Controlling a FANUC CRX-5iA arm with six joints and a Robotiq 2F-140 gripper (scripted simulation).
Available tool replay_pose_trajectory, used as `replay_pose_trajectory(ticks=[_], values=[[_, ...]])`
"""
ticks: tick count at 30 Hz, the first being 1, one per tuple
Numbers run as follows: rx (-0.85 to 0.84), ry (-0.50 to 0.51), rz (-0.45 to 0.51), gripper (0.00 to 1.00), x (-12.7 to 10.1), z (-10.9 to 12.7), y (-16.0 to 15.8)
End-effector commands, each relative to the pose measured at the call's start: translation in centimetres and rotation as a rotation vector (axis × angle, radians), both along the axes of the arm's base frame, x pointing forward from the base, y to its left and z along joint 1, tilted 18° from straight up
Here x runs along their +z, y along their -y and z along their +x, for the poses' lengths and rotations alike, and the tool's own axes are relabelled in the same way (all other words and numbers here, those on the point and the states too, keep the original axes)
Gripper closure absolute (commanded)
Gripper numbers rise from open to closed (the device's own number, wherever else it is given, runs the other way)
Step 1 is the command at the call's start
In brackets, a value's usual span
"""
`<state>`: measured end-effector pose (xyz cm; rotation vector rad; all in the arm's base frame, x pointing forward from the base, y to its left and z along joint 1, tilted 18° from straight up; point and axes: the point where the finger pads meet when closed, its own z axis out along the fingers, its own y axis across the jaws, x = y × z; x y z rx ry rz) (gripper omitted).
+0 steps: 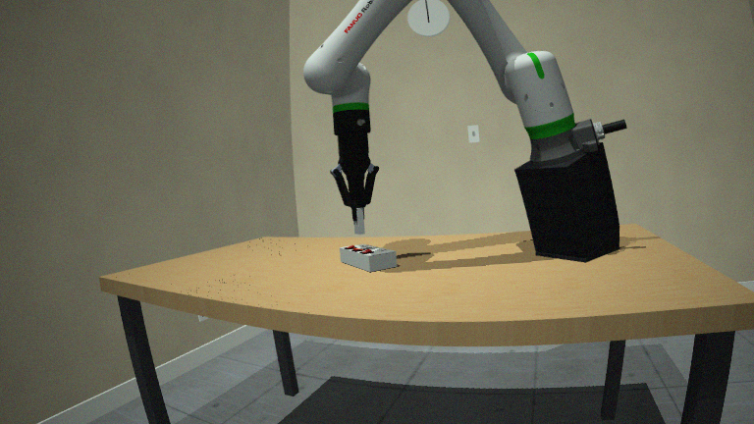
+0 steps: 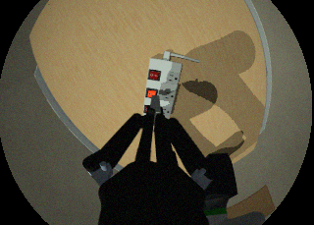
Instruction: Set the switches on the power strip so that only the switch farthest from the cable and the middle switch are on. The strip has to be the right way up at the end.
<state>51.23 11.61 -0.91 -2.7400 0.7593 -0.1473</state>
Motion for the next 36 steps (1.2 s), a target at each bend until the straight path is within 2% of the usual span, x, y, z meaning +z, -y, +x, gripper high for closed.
replay_pose_trajectory(ticks=[1,2,8,36], values=[[0.0,0.0,0.0,1.0,0.1,-0.3,-0.1],[0.0,0.0,0.0,1.0,0.1,-0.3,-0.1],[0.0,0.0,0.0,1.0,1.2,-4.1,-2.0],[0.0,0.0,0.0,1.0,1.2,-4.1,-2.0]])
